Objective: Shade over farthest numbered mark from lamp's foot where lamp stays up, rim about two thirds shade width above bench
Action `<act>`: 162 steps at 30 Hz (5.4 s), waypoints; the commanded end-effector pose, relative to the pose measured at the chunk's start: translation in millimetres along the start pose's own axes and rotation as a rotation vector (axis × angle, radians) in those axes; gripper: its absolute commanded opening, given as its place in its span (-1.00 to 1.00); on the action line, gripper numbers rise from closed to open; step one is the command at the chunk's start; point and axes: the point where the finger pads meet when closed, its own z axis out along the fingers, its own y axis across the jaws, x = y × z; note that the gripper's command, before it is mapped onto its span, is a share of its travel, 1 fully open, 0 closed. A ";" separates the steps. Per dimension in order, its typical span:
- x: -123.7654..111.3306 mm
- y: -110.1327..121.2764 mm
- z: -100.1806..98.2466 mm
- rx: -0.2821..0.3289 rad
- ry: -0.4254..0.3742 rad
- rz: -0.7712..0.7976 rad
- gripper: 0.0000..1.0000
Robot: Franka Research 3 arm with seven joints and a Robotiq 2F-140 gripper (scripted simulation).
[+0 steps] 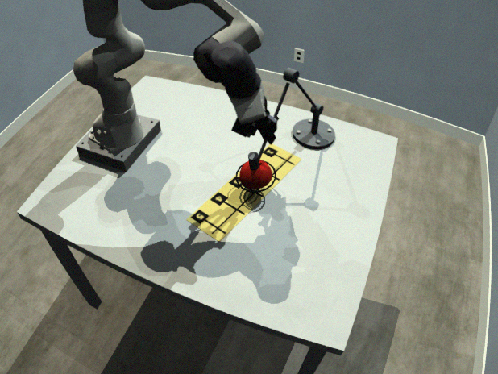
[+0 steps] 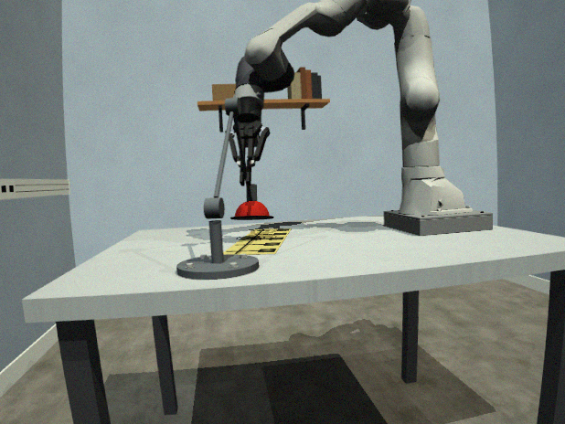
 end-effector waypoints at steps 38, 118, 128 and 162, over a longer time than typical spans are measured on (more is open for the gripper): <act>46.6 -2.2 -12.7 0.009 -0.001 0.006 -0.80; 75.8 -6.1 -21.7 0.007 -0.001 0.002 -0.80; 75.7 -6.1 -21.7 0.007 -0.001 0.002 -0.80; 76.8 -6.3 -25.3 -0.006 -0.007 -0.001 1.00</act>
